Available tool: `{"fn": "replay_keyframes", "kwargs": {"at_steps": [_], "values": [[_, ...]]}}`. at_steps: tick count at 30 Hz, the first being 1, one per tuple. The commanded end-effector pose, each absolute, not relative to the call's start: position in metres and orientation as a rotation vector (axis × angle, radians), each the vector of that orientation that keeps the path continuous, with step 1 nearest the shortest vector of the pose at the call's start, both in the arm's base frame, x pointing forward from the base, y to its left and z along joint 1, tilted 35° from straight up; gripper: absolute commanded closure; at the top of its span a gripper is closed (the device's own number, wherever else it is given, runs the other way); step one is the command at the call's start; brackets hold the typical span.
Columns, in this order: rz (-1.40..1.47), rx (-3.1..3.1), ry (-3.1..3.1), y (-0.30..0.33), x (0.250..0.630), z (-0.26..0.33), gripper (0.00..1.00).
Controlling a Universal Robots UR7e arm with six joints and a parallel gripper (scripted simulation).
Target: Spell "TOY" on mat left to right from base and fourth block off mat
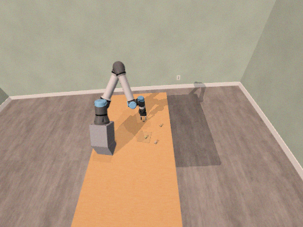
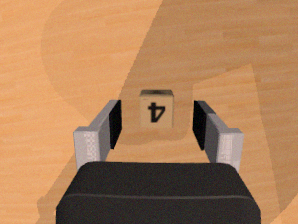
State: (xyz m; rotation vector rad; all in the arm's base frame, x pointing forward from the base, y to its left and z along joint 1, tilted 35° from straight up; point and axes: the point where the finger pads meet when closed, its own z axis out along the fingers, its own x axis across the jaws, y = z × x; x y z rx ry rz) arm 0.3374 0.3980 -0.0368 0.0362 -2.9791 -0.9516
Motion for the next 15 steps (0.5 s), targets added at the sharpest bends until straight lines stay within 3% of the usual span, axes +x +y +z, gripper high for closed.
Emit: {"fn": "replay_keyframes", "kwargs": {"at_steps": [1,15], "values": [[-0.953,0.036,-2.980,0.3980,0.3378,-0.0364,0.00],[-0.953,0.036,-2.980,0.4010,0.3377,-0.0406,0.00]]}}
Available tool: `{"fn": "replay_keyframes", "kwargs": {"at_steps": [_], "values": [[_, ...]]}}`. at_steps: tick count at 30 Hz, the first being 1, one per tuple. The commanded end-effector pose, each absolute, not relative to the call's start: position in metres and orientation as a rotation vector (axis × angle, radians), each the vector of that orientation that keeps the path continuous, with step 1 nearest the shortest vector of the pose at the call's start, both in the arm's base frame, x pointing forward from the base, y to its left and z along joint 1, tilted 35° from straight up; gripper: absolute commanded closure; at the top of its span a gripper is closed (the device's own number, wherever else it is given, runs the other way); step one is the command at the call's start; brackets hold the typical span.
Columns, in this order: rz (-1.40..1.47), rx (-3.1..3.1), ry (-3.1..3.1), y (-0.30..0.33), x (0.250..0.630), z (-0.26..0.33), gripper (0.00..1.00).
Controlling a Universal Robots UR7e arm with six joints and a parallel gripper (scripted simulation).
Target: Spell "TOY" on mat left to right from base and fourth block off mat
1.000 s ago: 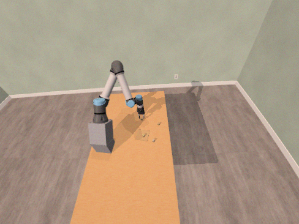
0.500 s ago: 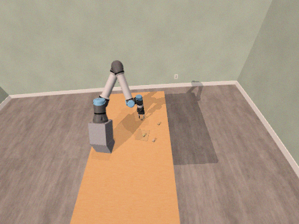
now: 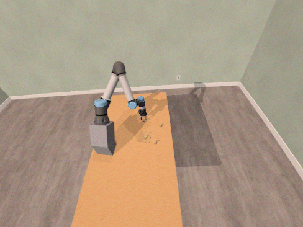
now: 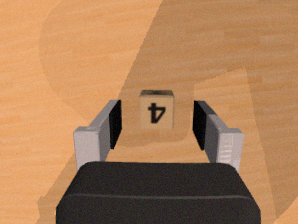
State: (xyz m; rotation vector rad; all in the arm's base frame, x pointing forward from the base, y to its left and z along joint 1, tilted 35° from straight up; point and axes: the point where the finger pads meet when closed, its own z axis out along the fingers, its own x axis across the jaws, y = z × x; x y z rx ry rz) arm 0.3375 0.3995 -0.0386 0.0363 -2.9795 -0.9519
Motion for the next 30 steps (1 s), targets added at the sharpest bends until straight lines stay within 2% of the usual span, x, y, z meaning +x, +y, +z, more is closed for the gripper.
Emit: {"fn": "replay_keyframes", "kwargs": {"at_steps": [1,30], "values": [[-0.953,0.036,-2.980,0.401,0.338,-0.041,0.00],[-0.953,0.036,-2.980,0.417,0.337,-0.063,0.00]]}}
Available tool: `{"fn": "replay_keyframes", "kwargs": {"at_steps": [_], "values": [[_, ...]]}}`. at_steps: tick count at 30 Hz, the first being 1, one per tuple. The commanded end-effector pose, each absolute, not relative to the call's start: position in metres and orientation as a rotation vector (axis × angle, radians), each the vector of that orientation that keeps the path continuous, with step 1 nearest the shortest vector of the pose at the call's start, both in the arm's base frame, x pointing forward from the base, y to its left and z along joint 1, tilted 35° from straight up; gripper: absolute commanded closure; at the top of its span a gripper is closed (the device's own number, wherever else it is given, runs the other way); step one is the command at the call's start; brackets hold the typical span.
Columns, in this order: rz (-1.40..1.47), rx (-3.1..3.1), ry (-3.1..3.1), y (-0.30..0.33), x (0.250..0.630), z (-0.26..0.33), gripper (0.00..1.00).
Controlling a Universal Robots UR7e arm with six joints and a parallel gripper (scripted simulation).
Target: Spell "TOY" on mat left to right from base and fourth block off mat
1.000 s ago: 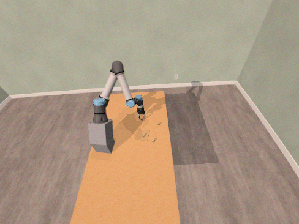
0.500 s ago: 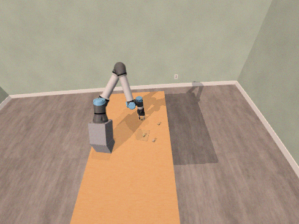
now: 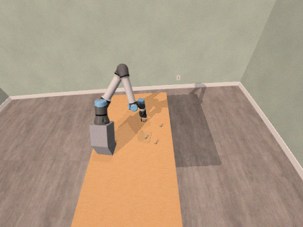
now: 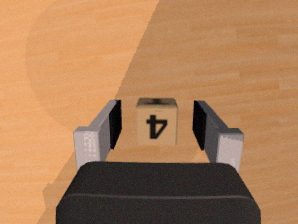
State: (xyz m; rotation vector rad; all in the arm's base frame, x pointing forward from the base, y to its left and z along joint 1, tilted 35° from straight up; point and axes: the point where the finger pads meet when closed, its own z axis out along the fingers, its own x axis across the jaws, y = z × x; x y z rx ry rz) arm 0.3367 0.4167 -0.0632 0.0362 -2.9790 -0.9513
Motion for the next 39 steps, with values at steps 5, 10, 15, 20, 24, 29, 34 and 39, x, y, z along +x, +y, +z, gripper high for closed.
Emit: {"fn": "replay_keyframes", "kwargs": {"at_steps": [5,10,15,20,24,29,34,39], "values": [[-0.953,0.036,-2.980,0.4168,0.3372,-0.0628,0.00],[-0.953,0.036,-2.980,0.4168,0.3372,-0.0628,0.00],[-0.953,0.036,-2.980,0.4168,0.3372,-0.0628,0.00],[-0.953,0.036,-2.980,0.4168,0.3372,-0.0628,0.00],[-0.953,0.036,-2.980,0.4168,0.3372,-0.0628,0.00],[-0.953,0.036,-2.980,0.4168,0.3372,-0.0628,0.21],[-0.953,0.036,-2.980,0.4168,0.3372,-0.0628,0.21],[-0.953,0.036,-2.980,0.4168,0.3372,-0.0628,0.21]]}}
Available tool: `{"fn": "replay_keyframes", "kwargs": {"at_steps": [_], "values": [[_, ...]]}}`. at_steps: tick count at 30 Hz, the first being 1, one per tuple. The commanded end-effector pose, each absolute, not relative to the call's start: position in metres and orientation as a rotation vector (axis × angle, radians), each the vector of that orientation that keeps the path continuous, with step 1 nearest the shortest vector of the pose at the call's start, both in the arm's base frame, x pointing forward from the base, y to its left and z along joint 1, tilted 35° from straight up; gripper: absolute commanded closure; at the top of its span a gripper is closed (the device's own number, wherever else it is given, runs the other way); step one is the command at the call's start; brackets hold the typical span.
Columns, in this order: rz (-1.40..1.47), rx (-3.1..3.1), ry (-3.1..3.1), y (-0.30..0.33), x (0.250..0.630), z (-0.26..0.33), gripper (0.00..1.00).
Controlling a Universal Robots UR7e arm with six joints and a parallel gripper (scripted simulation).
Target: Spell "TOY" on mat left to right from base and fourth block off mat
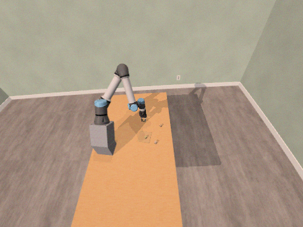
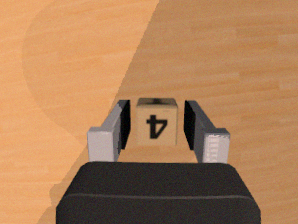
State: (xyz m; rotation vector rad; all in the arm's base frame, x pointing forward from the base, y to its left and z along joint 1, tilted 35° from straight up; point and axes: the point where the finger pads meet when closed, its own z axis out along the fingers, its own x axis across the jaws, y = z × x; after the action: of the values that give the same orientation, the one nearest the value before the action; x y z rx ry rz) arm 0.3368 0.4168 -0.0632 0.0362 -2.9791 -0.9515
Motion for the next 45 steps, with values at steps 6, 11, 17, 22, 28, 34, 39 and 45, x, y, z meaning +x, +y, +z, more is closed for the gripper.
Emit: {"fn": "replay_keyframes", "kwargs": {"at_steps": [6,11,17,22,28,34,39,45], "values": [[-0.953,0.036,-2.980,0.4168,0.3372,-0.0628,0.21],[-0.953,0.036,-2.980,0.4168,0.3372,-0.0628,0.51],[-0.953,0.036,-2.980,0.4168,0.3372,-0.0628,0.51],[-0.953,0.036,-2.980,0.4168,0.3372,-0.0628,0.51],[-0.953,0.036,-2.980,0.4168,0.3372,-0.0628,0.51],[-0.953,0.036,-2.980,0.4168,0.3372,-0.0628,0.51],[-0.953,0.036,-2.980,0.4168,0.3372,-0.0628,0.51],[-0.953,0.036,-2.980,0.4159,0.3372,-0.0615,0.51]]}}
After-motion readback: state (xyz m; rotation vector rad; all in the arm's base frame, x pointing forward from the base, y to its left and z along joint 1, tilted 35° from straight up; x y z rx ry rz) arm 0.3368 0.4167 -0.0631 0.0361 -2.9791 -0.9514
